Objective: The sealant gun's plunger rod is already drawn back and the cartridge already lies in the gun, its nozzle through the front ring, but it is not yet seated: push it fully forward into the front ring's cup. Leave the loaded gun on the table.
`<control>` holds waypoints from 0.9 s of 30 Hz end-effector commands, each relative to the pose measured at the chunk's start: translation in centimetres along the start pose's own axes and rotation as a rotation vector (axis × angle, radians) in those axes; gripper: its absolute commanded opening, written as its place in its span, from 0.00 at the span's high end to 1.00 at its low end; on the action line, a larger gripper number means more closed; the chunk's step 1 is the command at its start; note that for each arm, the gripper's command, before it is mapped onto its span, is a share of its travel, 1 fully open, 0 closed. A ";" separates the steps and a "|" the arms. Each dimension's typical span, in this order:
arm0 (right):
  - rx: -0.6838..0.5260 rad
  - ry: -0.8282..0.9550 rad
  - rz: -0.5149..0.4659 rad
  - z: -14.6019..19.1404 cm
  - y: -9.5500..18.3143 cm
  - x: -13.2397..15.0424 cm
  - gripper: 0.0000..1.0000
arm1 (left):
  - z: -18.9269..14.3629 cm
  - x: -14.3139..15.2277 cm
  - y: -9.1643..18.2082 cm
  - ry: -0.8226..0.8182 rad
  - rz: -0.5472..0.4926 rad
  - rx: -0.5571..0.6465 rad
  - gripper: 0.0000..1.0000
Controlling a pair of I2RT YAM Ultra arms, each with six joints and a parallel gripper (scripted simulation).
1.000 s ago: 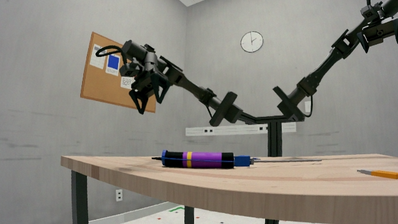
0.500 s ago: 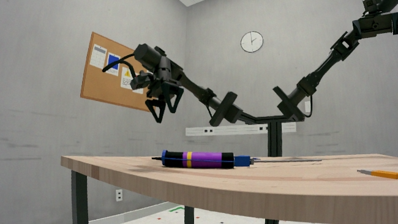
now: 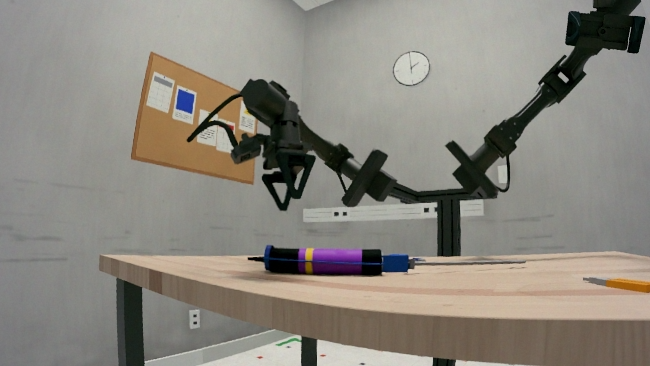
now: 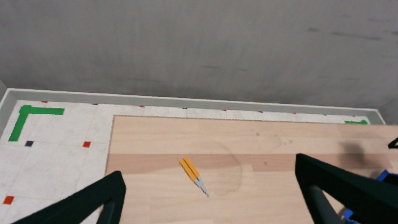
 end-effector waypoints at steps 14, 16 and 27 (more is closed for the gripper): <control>0.114 -0.356 -0.063 0.6 -0.3 5.4 0.27 | -3.6 -3.5 1.3 0.379 -0.362 0.136 0.00; 0.128 -0.402 -0.071 0.3 -0.3 5.9 0.27 | -4.1 -3.8 1.5 0.424 -0.396 0.165 0.00; 0.187 -0.585 -0.115 -0.7 -0.8 8.6 0.27 | -5.9 -4.3 2.4 0.603 -0.516 0.282 0.00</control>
Point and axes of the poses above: on each arm, the point where the finger pads meet when closed, its own y axis back along the fingers, its own z axis across the jaws, x = y × z, the point moved 5 cm from there along y, back along the fingers, and after that the axes turned 11 degrees about y, right-handed, at the moved point
